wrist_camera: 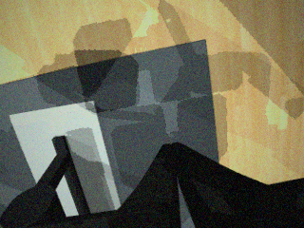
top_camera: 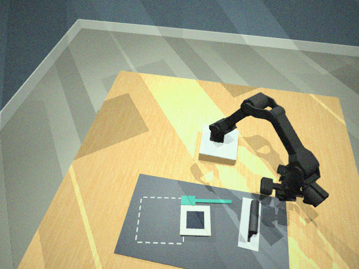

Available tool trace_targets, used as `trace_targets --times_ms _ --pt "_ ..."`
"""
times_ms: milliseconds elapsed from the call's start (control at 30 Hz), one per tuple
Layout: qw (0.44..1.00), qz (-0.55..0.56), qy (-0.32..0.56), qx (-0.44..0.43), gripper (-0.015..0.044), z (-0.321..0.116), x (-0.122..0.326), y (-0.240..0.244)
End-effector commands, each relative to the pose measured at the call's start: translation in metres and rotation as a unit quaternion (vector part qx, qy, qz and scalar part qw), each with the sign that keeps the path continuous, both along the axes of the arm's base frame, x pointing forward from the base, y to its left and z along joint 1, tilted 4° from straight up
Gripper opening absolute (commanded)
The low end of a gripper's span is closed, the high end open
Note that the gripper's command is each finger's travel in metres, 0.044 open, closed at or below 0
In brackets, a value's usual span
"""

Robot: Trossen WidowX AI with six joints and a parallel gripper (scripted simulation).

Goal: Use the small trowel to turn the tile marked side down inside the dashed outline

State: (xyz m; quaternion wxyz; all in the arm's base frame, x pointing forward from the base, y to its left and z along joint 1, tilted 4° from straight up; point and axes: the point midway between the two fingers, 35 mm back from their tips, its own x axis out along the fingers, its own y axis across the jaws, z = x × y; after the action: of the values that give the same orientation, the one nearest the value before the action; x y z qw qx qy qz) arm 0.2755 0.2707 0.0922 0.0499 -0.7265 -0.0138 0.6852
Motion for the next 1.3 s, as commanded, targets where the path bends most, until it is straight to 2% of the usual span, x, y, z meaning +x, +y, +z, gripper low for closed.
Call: trace_targets --times_ms 0,100,300,467,867,1267 --pt "1.000 0.000 0.000 0.000 0.0000 0.000 0.000 0.000" --pt "1.000 0.000 0.000 0.000 0.0000 0.000 0.000 0.000" --pt "1.000 -0.003 0.000 0.000 0.0153 0.000 0.000 0.000" --pt "0.997 -0.078 0.007 0.004 0.0270 0.001 0.005 -0.004" --pt "0.959 -0.282 0.024 0.016 0.0270 0.005 0.018 -0.016" --pt "0.879 -0.473 0.040 0.028 0.0270 0.008 0.030 -0.028"
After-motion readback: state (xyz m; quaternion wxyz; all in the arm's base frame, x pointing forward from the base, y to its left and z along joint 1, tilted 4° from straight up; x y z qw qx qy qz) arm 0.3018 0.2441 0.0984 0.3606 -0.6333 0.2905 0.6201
